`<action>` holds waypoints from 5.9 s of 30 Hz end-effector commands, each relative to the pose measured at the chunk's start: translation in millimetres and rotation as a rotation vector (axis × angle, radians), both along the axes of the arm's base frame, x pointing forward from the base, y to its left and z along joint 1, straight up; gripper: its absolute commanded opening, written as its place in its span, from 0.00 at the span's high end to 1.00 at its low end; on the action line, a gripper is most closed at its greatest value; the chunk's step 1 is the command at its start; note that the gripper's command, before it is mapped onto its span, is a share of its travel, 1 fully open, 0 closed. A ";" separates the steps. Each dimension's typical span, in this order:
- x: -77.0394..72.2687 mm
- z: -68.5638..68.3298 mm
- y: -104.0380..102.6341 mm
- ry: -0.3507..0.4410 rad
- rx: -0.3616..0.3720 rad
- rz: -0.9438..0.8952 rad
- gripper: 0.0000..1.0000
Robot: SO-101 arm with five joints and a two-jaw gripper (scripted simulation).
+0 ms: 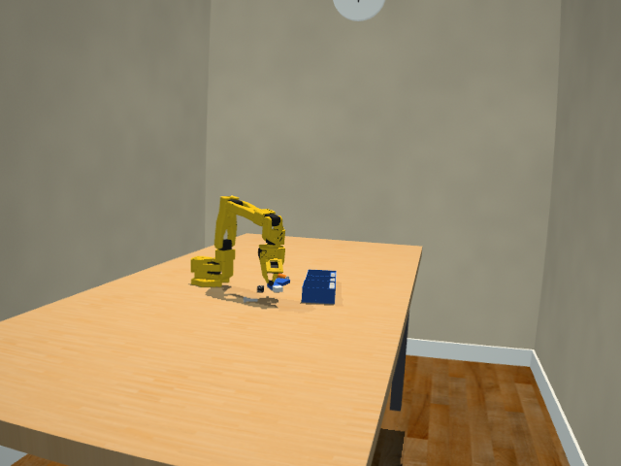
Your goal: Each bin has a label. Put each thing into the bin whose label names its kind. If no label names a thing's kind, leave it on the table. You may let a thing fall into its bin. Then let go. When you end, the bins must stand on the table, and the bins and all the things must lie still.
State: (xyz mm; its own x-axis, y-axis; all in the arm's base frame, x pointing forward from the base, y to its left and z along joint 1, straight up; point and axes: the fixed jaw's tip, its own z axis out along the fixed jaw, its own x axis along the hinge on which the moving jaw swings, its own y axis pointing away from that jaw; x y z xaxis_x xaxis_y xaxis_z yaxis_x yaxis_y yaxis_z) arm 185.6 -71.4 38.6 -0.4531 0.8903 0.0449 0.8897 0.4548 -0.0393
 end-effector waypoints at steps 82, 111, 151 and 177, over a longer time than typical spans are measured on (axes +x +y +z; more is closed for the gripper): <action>66.2 43.6 12.5 -0.182 -0.075 0.489 1.00; 91.3 43.8 19.9 -0.253 -0.123 0.700 1.00; 117.6 43.8 27.3 -0.344 -0.201 0.916 1.00; 124.5 51.9 32.3 -0.393 -0.236 0.951 1.00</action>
State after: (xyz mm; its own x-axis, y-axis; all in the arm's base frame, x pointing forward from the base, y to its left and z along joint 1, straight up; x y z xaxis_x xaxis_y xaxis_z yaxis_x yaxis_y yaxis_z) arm 299.8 -43.9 69.1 -0.9434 0.1708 -0.2844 0.1778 0.9841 0.0013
